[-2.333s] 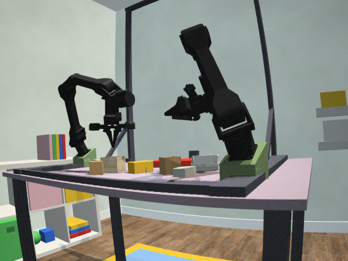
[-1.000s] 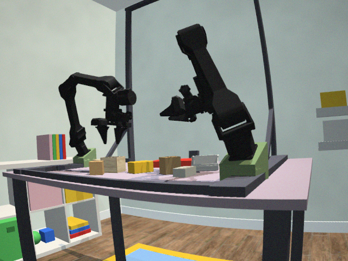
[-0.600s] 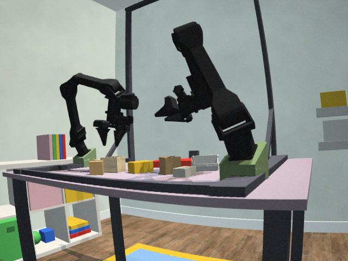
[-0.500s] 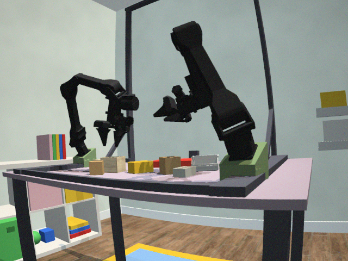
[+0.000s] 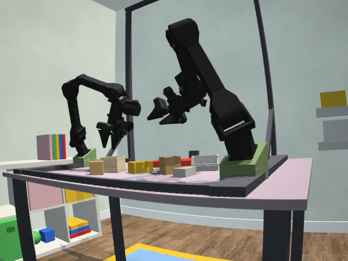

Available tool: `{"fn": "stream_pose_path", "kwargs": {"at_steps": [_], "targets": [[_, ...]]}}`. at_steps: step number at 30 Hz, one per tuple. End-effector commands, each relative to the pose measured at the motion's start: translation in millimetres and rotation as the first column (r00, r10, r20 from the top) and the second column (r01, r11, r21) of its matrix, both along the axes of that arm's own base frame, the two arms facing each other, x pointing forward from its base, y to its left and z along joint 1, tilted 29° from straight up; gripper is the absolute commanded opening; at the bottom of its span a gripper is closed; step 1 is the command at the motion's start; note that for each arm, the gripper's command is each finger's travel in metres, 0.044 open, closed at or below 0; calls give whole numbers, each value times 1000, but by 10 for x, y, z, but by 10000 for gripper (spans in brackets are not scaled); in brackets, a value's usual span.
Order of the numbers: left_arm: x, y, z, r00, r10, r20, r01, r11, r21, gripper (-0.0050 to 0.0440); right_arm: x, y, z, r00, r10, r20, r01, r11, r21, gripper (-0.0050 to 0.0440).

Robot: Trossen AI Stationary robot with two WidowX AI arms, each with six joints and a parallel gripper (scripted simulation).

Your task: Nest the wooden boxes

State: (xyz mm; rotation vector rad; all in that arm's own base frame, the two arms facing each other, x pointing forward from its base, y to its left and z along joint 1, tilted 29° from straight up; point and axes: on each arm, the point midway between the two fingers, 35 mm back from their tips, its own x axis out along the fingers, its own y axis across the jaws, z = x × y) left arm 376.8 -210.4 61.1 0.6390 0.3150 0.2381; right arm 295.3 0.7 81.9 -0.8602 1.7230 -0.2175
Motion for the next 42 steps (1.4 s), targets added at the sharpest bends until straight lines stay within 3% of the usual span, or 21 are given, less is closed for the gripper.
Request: {"fn": "stream_pose_path", "kwargs": {"at_steps": [1, 19, 20, 35, 42], "targets": [[88, -25, 149, 1000, 2, -10, -3, 999, -41, 400, -37, 15, -11, 999, 33, -28, -34, 999, -17, 400], [171, 312, 98, 966, 41, -256, -49, 999, -25, 400, -307, 28, -140, 960, 167, -224, -191, 977, -89, 400], [214, 332, 158, 966, 42, -254, -60, 996, -64, 400, -347, 27, -155, 949, 186, -254, -216, 972, -97, 400], [91, 683, 192, 890, 104, -443, -151, 986, -72, 400, -543, 14, -214, 875, 266, -406, -342, 931, -128, 400], [-86, 940, 258, 811, 156, -564, -235, 969, -71, 400, -666, -3, -238, 808, 306, -503, -425, 895, -137, 400]]}}
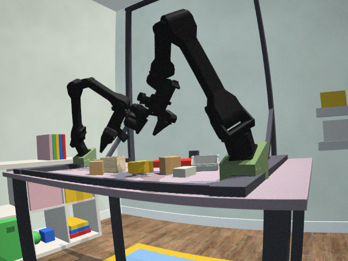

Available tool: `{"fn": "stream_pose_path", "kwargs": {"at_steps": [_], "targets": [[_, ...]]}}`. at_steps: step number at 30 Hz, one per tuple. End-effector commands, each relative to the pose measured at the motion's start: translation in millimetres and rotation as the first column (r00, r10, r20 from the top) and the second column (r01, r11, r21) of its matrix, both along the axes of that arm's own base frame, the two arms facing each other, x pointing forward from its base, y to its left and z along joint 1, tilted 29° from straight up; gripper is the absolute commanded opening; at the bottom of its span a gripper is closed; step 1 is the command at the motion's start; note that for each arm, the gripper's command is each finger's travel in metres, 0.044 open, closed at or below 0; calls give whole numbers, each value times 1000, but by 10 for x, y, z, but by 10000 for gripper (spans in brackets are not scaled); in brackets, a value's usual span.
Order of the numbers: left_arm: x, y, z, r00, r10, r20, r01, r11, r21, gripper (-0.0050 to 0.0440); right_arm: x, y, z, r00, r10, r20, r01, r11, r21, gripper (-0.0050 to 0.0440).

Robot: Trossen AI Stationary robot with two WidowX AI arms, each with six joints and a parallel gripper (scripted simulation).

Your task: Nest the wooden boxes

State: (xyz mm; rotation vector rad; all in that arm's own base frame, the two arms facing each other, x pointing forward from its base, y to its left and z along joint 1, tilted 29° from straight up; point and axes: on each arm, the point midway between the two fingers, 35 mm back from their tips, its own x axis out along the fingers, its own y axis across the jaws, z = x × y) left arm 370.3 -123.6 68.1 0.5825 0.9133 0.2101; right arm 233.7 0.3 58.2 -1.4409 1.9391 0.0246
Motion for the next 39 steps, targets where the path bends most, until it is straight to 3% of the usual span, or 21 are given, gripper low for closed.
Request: {"fn": "stream_pose_path", "kwargs": {"at_steps": [1, 10, 24, 34, 39], "targets": [[-47, 102, 198, 997, 54, -49, -57, 997, -45, 400, -64, -2, -2, 997, 54, -60, -56, 998, -30, 400], [-267, 322, 288, 977, 131, -169, -141, 989, -52, 400, -160, -21, -12, 983, 111, -145, -122, 990, -66, 400], [-899, 759, 598, 854, 313, -416, -351, 936, -16, 400, -340, -69, -8, 922, 212, -324, -264, 956, -125, 400], [-972, 793, 589, 834, 327, -444, -363, 932, 5, 400, -342, -76, -20, 917, 218, -333, -272, 954, -127, 400], [-972, 793, 589, 834, 327, -444, -363, 932, 5, 400, -319, -227, -303, 917, 215, -336, -270, 955, -125, 400]]}}
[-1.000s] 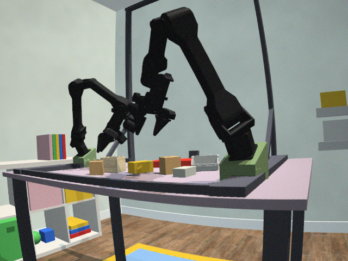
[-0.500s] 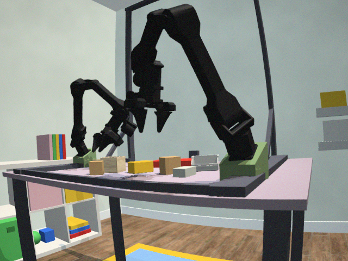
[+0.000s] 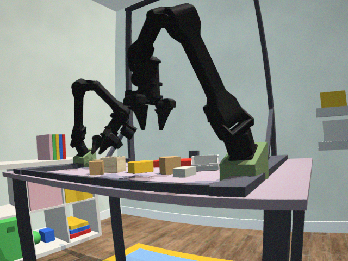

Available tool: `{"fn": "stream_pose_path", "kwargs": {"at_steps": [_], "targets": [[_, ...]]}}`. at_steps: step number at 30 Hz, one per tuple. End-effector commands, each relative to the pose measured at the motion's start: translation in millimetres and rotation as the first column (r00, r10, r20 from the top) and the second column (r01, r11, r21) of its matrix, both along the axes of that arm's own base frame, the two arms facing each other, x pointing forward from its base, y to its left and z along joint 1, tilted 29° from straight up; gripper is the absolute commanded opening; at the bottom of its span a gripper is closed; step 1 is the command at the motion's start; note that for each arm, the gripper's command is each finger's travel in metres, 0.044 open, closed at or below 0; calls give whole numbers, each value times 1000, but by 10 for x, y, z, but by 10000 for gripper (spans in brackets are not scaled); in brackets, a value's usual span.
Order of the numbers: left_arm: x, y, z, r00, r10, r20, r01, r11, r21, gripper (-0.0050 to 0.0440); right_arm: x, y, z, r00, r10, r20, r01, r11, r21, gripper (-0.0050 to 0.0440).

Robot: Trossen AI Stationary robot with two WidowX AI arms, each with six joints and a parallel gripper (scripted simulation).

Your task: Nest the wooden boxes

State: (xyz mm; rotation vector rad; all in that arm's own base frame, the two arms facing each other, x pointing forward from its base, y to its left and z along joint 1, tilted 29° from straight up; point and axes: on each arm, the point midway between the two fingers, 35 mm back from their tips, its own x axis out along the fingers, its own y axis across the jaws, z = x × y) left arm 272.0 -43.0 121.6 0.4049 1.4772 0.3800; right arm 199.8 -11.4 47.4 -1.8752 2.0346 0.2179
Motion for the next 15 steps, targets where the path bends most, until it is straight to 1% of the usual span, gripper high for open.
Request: {"fn": "stream_pose_path", "kwargs": {"at_steps": [1, 3, 5, 8, 15], "targets": [[11, -12, 54, 1000, 4, 16, -4, 1000, -12, 400, 23, -155, -277, 1000, 4, -11, -4, 1000, -4, 400], [11, -12, 54, 1000, 4, 16, -4, 1000, -12, 400, 19, -225, -392, 1000, 4, -14, -4, 1000, -6, 400], [11, -12, 54, 1000, 4, 16, -4, 1000, -12, 400, 19, -225, -392, 1000, 4, -14, -4, 1000, -6, 400], [11, -12, 54, 1000, 4, 16, -4, 1000, -12, 400, 18, -265, -463, 1000, 3, -11, -3, 1000, -6, 400], [11, -12, 54, 1000, 4, 16, -4, 1000, -12, 400, 28, -279, -497, 1000, 3, -10, -3, 1000, -4, 400]]}}
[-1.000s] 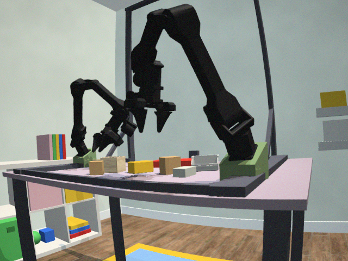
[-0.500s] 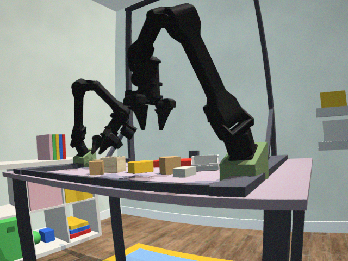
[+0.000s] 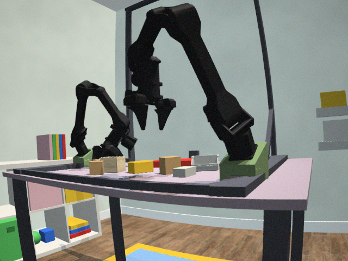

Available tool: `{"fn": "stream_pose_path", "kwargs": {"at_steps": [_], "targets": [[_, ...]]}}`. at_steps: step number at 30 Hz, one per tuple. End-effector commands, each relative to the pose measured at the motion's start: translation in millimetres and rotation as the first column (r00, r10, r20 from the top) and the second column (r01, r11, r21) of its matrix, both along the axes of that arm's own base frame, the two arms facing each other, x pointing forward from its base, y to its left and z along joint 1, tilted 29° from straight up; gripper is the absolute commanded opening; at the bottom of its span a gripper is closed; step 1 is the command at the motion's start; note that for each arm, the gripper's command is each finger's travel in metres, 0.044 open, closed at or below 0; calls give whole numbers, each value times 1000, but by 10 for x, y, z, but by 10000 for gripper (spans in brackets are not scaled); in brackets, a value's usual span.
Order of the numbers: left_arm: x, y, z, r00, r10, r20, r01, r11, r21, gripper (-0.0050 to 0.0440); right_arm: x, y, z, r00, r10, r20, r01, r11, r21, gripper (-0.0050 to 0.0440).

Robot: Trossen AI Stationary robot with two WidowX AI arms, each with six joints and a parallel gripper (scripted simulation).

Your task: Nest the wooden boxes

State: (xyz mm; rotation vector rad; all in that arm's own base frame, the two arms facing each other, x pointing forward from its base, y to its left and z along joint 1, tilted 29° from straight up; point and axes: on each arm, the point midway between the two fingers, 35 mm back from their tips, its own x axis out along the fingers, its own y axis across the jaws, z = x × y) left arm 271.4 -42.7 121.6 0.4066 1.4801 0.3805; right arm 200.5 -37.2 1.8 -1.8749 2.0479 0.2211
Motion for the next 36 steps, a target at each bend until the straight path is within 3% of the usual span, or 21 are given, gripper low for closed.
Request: {"fn": "stream_pose_path", "kwargs": {"at_steps": [1, 8, 13, 34, 36], "targets": [[17, -15, 54, 1000, 4, 19, -4, 1000, -13, 400, 22, -28, -53, 1000, 9, -1, -9, 1000, 1, 400], [17, -15, 54, 1000, 4, 19, -4, 1000, -13, 400, 43, -44, -99, 1000, 9, 4, -9, 1000, 3, 400], [17, -15, 54, 1000, 4, 19, -4, 1000, -13, 400, 48, -32, -85, 1000, 7, 14, -8, 1000, 9, 280], [17, -15, 54, 1000, 4, 19, -4, 1000, -13, 400, 48, -32, -85, 1000, 7, 14, -8, 1000, 9, 167], [17, -15, 54, 1000, 4, 19, -4, 1000, -13, 400, 48, -32, -85, 1000, 7, 14, -8, 1000, 9, 119]]}}
